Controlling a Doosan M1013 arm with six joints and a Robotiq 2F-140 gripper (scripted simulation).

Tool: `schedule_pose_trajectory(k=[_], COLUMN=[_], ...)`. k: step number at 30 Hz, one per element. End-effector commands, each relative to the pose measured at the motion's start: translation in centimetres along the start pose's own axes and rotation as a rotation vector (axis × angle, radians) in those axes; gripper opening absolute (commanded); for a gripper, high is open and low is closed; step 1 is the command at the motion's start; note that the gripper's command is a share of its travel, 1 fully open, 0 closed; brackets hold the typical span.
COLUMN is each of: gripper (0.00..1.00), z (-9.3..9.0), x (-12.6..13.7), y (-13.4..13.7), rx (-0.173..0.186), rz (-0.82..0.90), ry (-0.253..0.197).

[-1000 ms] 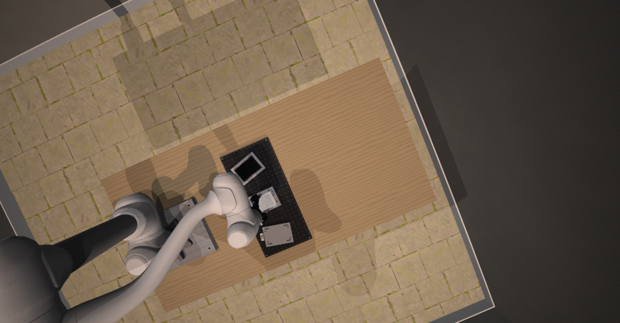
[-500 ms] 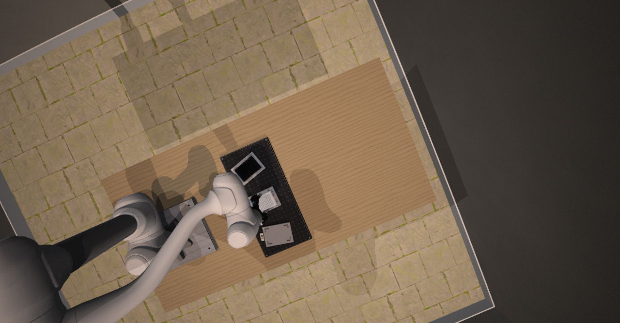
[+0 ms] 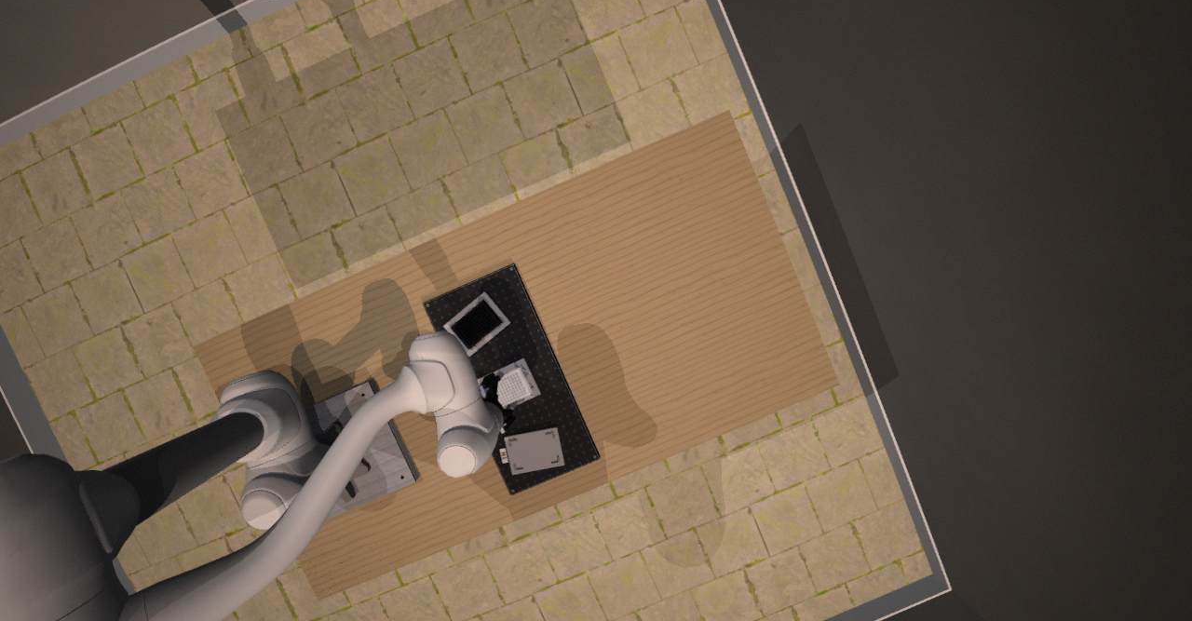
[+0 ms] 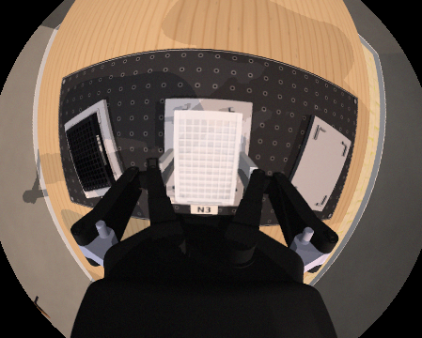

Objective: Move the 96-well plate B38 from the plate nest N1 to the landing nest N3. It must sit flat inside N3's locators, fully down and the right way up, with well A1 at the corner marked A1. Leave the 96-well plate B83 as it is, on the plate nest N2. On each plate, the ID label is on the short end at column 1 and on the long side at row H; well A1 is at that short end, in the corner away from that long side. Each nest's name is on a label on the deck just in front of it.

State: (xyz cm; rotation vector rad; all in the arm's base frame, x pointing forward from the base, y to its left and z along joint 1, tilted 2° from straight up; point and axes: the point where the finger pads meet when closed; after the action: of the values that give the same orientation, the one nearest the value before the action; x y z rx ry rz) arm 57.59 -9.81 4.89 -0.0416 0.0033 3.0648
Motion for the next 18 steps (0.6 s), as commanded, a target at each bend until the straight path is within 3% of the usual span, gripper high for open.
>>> schedule_pose_trajectory(k=[1, 18], gripper=[0.0, 0.0], z=[-0.02, -0.73], x=[0.0, 0.0], y=[0.0, 0.0], rx=[0.0, 0.0], rz=[0.0, 0.0], ry=[0.0, 0.0])
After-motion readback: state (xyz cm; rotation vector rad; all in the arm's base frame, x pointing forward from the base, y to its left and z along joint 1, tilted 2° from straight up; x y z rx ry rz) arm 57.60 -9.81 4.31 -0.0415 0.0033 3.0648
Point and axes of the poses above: the point where the finger pads meet when closed, its own z axis back along the fingers, its own y axis across the jaws, x = y × z, and after that the axes turned 3 degrees about z, right-handed
